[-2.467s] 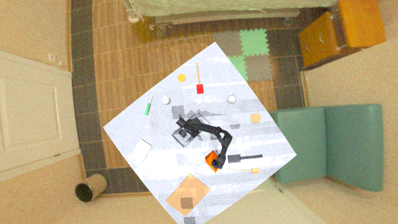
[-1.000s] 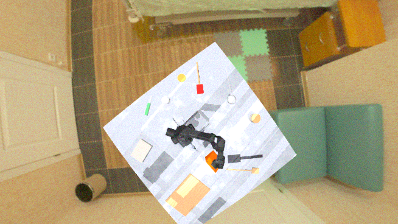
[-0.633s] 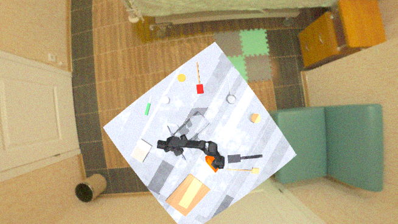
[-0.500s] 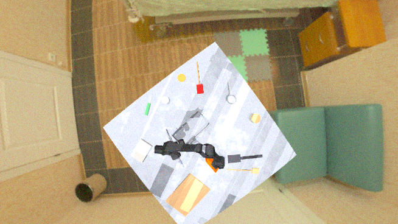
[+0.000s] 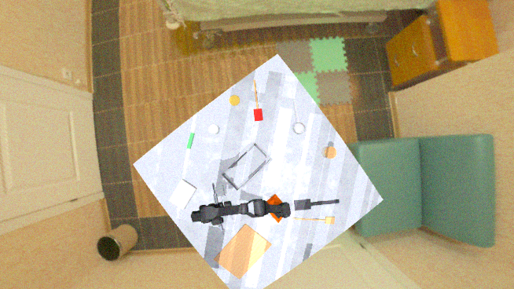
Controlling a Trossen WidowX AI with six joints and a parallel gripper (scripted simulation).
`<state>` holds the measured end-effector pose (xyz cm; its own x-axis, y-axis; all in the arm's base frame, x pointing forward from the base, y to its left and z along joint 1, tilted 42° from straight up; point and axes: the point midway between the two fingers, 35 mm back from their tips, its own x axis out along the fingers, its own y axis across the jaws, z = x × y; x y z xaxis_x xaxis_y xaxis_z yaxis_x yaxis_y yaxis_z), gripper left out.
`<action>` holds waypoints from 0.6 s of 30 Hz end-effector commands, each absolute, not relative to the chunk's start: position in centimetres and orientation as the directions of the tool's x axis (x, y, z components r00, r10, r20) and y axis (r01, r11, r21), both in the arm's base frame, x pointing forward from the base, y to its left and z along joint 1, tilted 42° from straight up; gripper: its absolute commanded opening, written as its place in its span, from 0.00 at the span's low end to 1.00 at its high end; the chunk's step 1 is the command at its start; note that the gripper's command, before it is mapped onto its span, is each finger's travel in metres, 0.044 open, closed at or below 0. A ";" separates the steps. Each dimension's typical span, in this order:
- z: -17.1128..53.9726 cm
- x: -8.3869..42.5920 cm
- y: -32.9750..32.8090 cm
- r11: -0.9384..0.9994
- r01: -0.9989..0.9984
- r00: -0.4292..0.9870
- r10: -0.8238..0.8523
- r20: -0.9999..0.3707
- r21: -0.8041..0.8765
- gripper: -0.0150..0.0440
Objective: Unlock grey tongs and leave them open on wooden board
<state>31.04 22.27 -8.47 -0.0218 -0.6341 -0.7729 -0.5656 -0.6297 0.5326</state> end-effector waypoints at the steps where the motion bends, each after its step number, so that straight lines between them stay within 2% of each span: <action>1: -10.1 29.2 24.5 -0.607 -0.611 -0.017 -0.632 -0.775 0.509 0.00; 8: -13.2 25.9 26.9 -0.548 -0.684 -0.019 -0.646 -0.763 0.482 0.00; 18: -13.3 25.6 27.2 -0.545 -0.689 -0.019 -0.646 -0.763 0.478 0.00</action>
